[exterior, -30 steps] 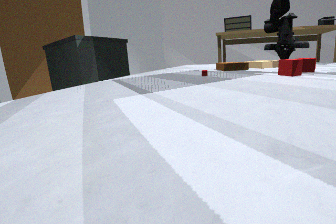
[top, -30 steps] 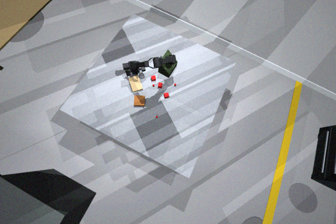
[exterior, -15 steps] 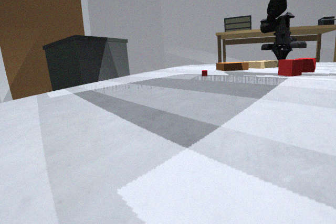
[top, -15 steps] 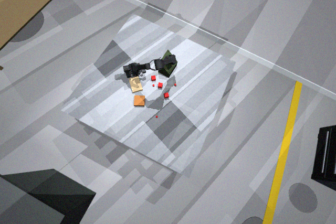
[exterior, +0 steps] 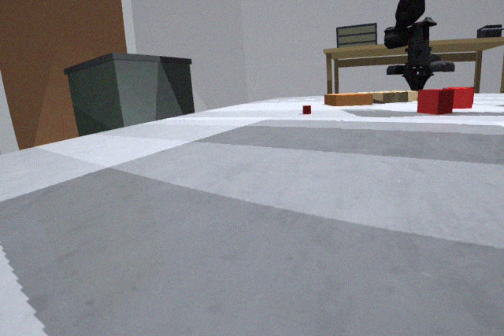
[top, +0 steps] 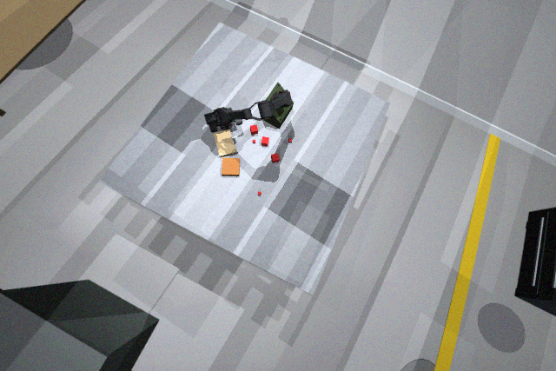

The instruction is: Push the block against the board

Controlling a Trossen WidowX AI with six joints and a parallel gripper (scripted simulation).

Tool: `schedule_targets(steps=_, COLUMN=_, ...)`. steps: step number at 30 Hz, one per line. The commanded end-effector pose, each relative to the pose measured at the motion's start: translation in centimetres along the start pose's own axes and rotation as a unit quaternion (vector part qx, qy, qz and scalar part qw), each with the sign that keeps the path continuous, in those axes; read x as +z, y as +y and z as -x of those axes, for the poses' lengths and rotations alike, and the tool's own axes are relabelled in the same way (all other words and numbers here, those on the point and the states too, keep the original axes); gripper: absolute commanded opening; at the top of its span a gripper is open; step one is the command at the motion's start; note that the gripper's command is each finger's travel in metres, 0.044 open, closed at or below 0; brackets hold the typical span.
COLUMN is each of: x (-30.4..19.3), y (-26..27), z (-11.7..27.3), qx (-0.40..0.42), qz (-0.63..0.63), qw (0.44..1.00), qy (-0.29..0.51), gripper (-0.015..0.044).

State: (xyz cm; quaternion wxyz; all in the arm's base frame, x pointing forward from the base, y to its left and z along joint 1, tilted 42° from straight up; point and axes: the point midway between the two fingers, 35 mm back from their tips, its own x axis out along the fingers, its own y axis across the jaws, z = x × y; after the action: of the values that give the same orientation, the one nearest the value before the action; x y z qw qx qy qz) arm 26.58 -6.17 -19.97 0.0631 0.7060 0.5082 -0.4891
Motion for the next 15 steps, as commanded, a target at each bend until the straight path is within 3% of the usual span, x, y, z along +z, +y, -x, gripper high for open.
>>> schedule_targets(steps=1, x=-0.9, y=0.1, z=0.1, qx=0.002, qz=0.003, qw=1.0, qy=0.003, gripper=0.0)
schedule_targets(steps=15, x=-3.1, y=0.3, z=0.1, qx=0.002, qz=0.003, qw=1.0, qy=0.004, gripper=0.0)
